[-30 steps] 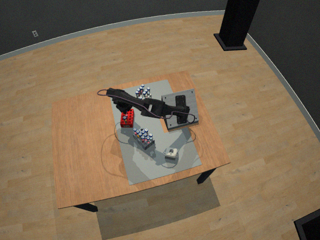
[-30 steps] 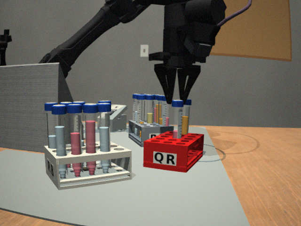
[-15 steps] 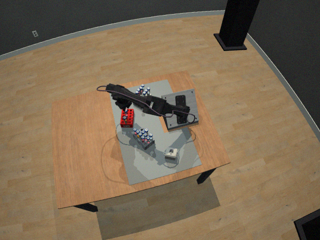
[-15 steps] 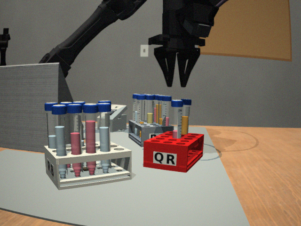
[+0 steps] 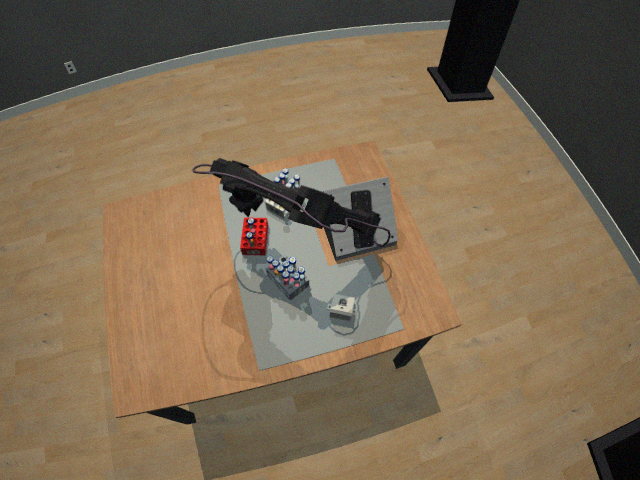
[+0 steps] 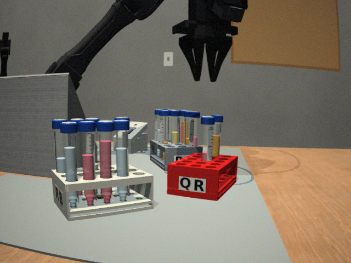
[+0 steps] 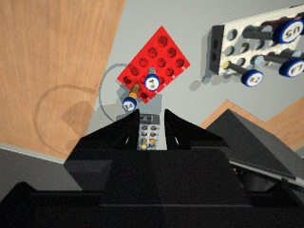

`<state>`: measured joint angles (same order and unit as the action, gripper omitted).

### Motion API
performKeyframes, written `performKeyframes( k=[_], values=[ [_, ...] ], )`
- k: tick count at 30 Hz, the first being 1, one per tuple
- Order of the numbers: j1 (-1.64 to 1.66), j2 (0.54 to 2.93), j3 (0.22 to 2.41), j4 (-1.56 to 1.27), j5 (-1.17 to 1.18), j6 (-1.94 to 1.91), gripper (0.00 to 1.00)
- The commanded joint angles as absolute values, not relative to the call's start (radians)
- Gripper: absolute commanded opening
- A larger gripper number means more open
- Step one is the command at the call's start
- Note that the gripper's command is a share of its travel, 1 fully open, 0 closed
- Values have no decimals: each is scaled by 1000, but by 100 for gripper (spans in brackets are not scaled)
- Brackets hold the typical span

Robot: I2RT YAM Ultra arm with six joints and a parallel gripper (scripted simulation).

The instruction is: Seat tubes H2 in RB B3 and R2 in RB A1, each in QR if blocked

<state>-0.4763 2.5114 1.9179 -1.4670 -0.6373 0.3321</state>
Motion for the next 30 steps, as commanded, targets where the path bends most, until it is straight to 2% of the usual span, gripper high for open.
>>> performKeyframes(
  k=[1,17,30],
  values=[
    [-499,2512,1948,-1504,-620,318,30],
    [-583,2252,1485,-1362,-561,-197,30],
    [-589,2266,1509,-1363,-587,-565,30]
  ],
)
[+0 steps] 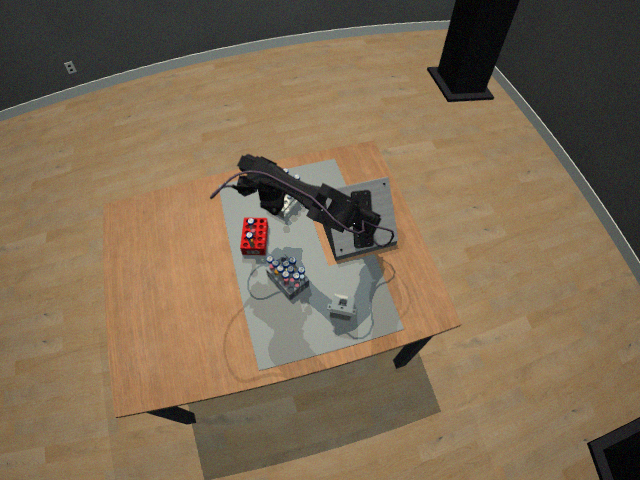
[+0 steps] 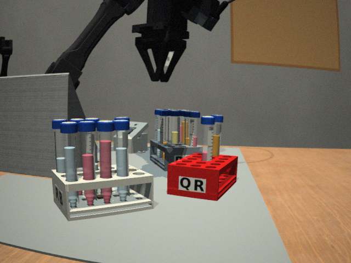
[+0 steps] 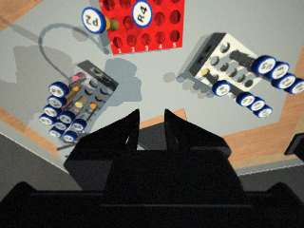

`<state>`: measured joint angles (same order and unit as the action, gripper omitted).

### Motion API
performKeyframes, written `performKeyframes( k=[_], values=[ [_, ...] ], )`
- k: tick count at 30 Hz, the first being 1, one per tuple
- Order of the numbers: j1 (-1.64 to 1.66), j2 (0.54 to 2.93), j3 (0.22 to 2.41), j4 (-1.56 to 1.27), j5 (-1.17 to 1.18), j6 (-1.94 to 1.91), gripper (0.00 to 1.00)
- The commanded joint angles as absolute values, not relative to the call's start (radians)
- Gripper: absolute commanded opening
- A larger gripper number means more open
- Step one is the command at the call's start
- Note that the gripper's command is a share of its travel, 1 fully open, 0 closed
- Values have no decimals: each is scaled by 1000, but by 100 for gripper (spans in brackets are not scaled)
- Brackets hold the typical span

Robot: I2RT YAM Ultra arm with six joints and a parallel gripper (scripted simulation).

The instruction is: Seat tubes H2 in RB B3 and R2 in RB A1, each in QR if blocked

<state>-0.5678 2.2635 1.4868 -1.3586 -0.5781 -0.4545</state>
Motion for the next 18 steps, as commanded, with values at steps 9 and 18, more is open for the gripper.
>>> performKeyframes(
  k=[9,18],
  values=[
    [-588,2269,1507,-1360,-586,-858,30],
    [-588,2272,1510,-1363,-588,-1097,30]
  ],
)
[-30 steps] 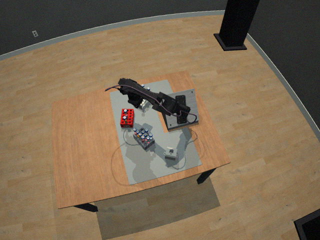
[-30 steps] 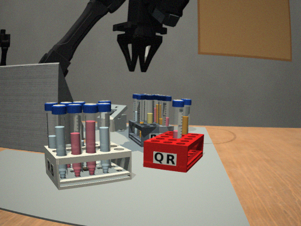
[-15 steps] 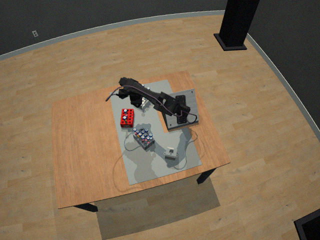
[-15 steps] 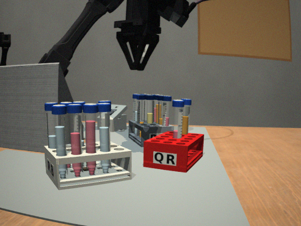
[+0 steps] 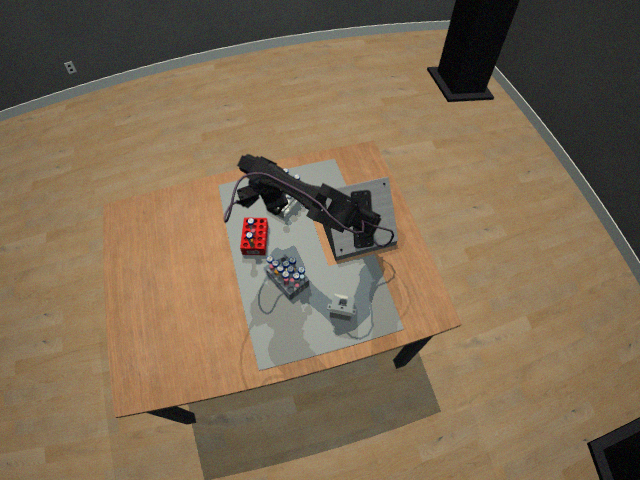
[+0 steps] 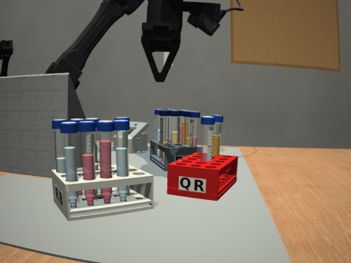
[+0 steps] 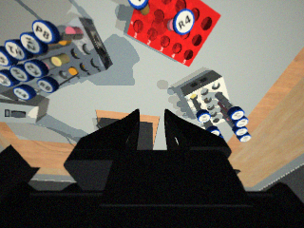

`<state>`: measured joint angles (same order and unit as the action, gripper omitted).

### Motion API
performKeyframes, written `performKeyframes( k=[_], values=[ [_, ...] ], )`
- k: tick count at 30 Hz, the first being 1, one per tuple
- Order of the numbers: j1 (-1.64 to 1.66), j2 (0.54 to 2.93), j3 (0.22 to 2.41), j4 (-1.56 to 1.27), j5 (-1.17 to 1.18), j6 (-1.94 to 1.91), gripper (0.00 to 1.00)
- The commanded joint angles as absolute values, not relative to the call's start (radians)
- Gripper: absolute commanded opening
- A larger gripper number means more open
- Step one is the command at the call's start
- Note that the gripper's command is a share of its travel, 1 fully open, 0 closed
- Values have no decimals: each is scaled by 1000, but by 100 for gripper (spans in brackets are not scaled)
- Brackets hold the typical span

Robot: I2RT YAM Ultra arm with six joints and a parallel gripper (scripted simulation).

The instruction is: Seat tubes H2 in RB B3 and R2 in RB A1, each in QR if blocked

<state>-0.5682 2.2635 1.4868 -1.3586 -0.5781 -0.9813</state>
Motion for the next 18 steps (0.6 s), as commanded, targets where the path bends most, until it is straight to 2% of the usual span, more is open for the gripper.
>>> performKeyframes(
  k=[1,18],
  values=[
    [-588,2271,1509,-1363,-587,-1129,30],
    [-588,2271,1510,-1363,-587,-1629,30]
  ],
)
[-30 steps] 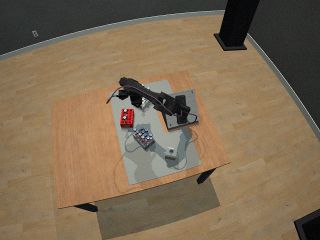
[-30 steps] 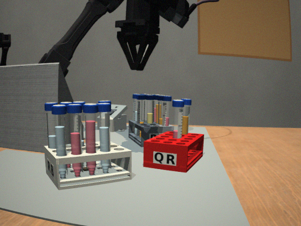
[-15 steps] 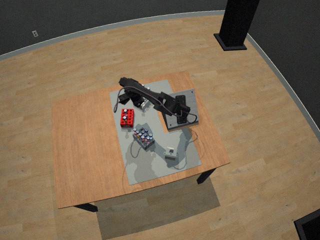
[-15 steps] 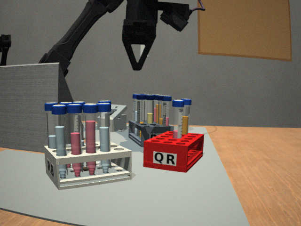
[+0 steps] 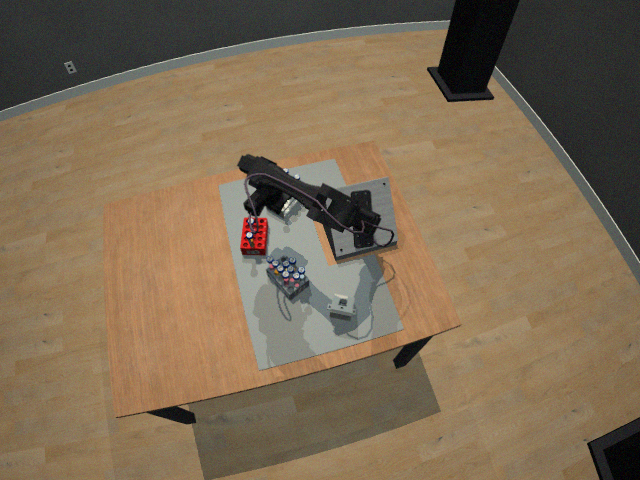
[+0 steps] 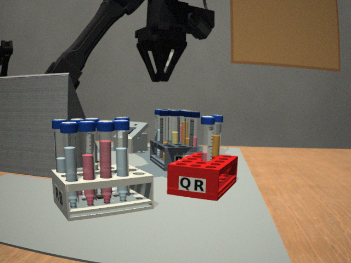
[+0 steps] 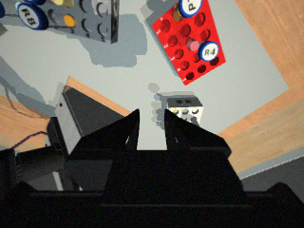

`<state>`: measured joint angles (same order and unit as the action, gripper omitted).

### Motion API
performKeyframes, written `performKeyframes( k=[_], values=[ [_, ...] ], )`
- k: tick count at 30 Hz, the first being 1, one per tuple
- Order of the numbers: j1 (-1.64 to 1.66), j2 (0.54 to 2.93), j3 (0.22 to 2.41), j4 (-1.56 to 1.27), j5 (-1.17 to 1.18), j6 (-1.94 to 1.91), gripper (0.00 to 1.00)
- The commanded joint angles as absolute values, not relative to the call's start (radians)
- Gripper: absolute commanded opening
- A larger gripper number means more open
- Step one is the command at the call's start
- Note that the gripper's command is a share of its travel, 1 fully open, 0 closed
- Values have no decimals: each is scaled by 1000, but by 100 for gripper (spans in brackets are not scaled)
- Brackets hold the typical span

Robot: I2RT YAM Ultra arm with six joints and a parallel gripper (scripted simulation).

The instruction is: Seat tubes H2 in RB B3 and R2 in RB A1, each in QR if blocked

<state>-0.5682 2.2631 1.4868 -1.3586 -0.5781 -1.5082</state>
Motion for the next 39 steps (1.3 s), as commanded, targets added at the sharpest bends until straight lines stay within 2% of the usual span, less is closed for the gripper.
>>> performKeyframes(
  k=[1,16,39],
  values=[
    [-588,2271,1509,-1362,-587,-1661,30],
    [-588,2274,1512,-1366,-588,-2076,30],
    [-335,2067,1585,-1466,-703,-1818,30]
  ],
)
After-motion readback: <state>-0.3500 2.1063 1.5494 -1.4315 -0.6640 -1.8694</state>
